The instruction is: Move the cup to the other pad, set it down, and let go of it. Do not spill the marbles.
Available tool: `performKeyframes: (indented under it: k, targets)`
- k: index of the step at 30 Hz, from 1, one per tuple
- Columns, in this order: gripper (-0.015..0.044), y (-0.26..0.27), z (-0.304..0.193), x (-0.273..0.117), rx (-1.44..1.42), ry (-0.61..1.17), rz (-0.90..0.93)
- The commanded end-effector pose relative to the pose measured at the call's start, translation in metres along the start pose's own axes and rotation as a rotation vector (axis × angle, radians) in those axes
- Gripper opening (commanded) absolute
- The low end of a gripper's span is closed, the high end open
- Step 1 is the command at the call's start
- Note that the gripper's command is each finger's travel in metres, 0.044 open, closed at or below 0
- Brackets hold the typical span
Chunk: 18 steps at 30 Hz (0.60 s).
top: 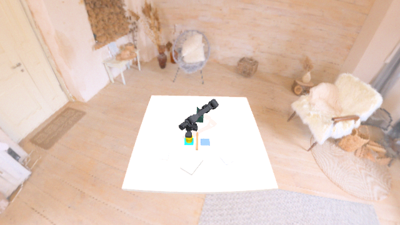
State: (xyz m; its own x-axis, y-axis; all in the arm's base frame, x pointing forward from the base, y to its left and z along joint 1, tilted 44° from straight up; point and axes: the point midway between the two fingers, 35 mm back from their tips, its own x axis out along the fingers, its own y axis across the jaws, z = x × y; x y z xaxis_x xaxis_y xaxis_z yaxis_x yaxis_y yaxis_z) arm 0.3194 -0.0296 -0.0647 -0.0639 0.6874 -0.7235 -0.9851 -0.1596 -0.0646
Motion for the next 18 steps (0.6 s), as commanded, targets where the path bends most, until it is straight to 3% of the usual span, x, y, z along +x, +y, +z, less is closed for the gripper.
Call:
performKeyframes:
  k: [1,18]
  targets:
    - [0.0147,0.000,0.000,-0.007,-0.005,0.003,0.003]
    - [0.0147,-0.001,-0.001,-0.032,-0.002,0.001,0.003]
